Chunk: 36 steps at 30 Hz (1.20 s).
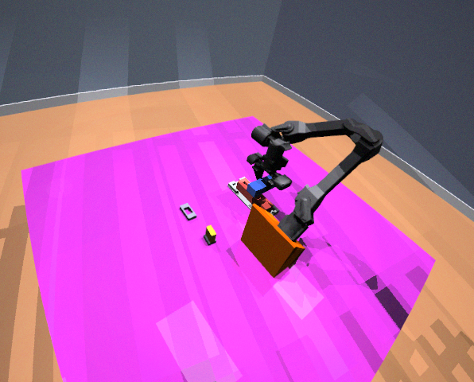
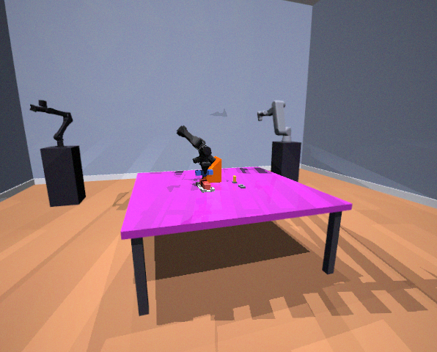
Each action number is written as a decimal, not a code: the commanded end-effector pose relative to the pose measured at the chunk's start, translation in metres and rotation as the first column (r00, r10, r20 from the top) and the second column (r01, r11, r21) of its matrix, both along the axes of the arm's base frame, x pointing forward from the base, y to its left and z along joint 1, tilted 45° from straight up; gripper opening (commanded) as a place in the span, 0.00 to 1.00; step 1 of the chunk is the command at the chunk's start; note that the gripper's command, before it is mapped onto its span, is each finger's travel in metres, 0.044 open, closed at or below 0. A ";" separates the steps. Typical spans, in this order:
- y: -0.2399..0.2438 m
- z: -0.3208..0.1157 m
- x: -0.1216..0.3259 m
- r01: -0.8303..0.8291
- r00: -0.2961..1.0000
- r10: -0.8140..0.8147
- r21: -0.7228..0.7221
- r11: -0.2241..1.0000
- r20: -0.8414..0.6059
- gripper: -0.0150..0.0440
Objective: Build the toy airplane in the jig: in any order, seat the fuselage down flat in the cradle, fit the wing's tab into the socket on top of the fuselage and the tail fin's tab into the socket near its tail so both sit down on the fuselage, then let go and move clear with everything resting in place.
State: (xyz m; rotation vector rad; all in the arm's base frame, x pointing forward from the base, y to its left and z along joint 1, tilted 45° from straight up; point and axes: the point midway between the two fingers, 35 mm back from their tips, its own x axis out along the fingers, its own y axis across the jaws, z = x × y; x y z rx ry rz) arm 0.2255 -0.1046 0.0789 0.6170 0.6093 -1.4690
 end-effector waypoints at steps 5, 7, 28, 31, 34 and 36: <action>-0.006 -0.006 0.001 0.004 1.000 -0.003 -0.002 1.000 0.005 0.59; -0.009 -0.008 0.001 0.004 1.000 -0.004 -0.002 1.000 0.005 0.59; -0.029 -0.027 0.001 0.003 1.000 -0.003 -0.005 1.000 0.005 0.59; -0.028 -0.026 0.001 0.005 1.000 -0.005 -0.006 1.000 0.008 0.56; -0.028 -0.026 0.001 0.005 1.000 -0.005 -0.006 1.000 0.008 0.53; -0.028 -0.026 0.001 0.005 1.000 -0.005 -0.006 1.000 0.008 0.44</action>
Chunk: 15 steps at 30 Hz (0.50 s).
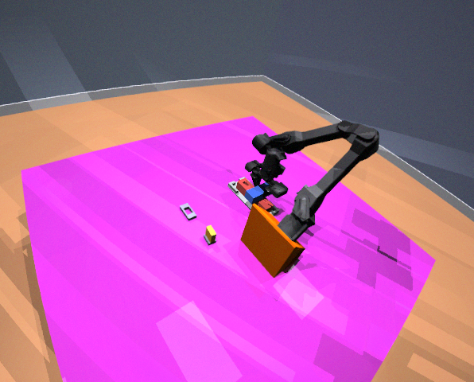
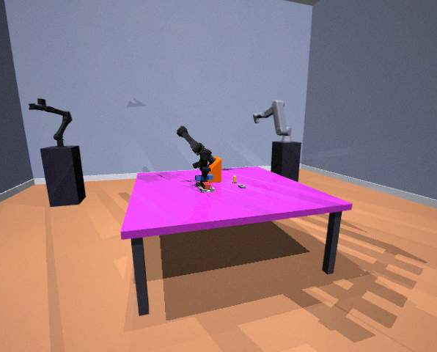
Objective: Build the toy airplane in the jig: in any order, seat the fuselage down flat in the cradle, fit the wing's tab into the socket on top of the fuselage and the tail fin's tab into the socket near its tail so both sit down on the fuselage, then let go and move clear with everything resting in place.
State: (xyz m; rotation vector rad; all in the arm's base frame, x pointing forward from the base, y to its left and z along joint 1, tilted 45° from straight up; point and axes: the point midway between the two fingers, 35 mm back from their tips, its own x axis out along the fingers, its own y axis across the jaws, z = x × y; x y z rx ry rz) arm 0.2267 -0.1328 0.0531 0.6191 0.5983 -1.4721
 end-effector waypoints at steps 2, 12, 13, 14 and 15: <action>0.000 0.000 0.000 0.001 1.000 -0.001 0.000 1.000 0.001 0.35; 0.000 0.000 0.000 0.001 1.000 -0.001 0.000 1.000 0.001 0.71; 0.000 0.000 0.000 0.001 1.000 -0.001 0.000 1.000 0.001 0.75; 0.000 0.000 0.000 0.001 1.000 -0.001 0.000 1.000 0.001 0.80; 0.000 0.000 0.000 0.001 1.000 -0.001 0.000 1.000 0.001 0.84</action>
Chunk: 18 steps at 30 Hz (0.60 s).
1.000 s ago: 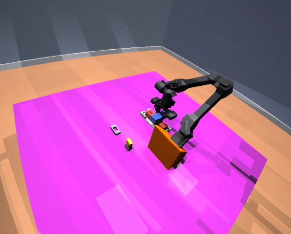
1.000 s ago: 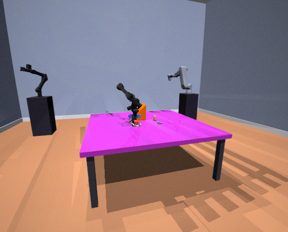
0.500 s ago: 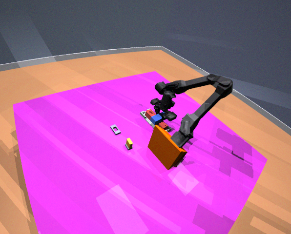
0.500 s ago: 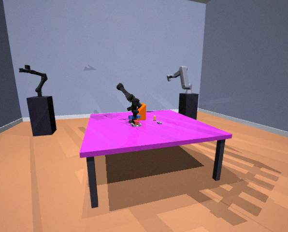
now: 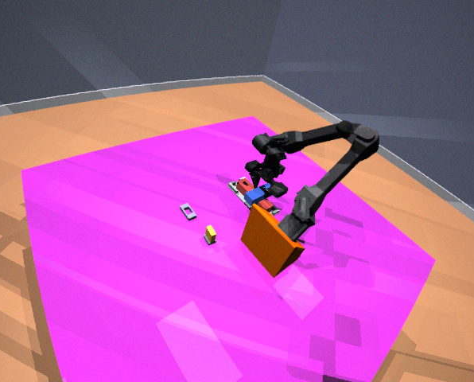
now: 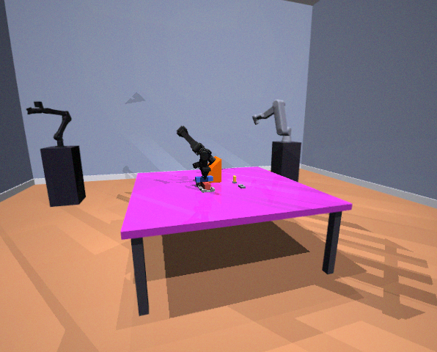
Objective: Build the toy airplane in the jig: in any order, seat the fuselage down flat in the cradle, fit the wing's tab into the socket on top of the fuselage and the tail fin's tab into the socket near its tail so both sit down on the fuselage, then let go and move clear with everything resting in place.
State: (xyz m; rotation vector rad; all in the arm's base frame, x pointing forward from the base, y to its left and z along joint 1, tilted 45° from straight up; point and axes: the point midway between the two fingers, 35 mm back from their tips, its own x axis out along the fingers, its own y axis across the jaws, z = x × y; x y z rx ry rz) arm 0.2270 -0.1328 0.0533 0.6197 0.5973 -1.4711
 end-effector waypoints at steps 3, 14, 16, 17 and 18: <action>0.000 0.000 0.000 0.001 1.000 -0.001 0.000 1.000 0.000 0.97; 0.015 0.013 0.003 0.000 1.000 0.000 0.008 1.000 0.000 1.00; 0.037 0.033 0.003 0.000 1.000 0.000 0.012 1.000 -0.002 1.00; 0.047 0.044 0.002 0.000 1.000 0.000 0.010 1.000 -0.003 1.00; 0.055 0.052 0.001 -0.001 1.000 0.001 0.008 1.000 -0.004 1.00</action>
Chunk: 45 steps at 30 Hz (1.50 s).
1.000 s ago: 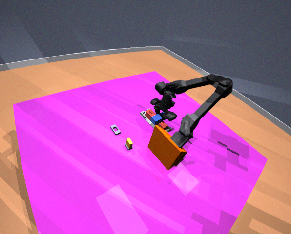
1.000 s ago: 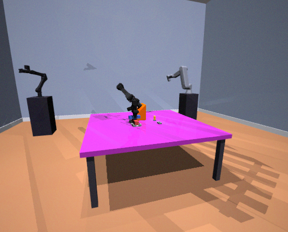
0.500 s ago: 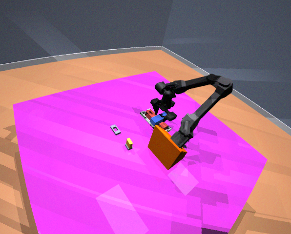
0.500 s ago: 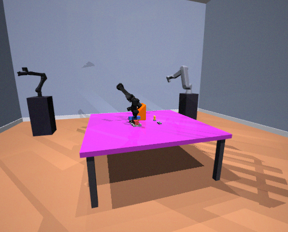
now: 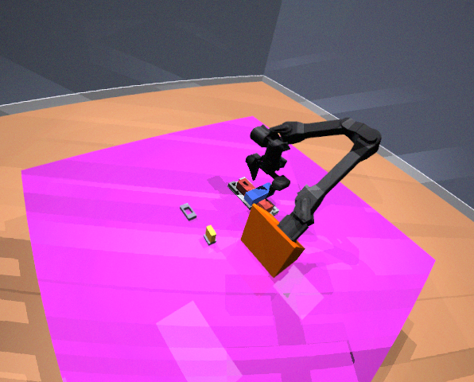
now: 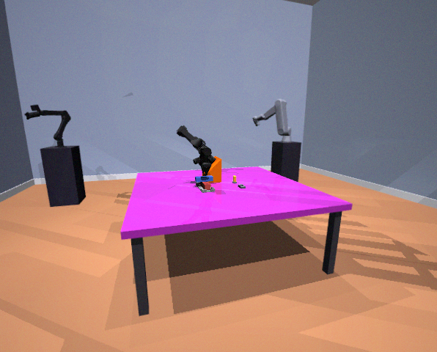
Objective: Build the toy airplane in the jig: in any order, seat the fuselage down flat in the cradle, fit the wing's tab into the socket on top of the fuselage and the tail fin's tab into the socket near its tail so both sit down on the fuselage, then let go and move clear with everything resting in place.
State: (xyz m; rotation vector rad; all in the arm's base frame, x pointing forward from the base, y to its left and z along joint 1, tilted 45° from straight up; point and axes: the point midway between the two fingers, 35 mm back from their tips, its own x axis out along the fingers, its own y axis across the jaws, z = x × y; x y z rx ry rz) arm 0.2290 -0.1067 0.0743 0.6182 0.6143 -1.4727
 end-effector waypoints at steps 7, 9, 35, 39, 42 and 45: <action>0.037 0.037 0.001 0.000 1.000 0.000 -0.005 1.000 0.008 1.00; 0.037 0.037 0.001 -0.011 1.000 0.011 -0.005 1.000 -0.003 1.00; 0.033 0.033 0.003 -0.715 0.115 0.697 0.428 0.553 -0.708 1.00; 0.033 0.033 0.003 -0.715 0.115 0.697 0.428 0.553 -0.708 1.00; 0.034 0.032 0.003 -0.715 0.111 0.698 0.431 0.551 -0.707 1.00; 0.050 0.017 0.005 -0.715 0.060 0.716 0.471 0.517 -0.696 1.00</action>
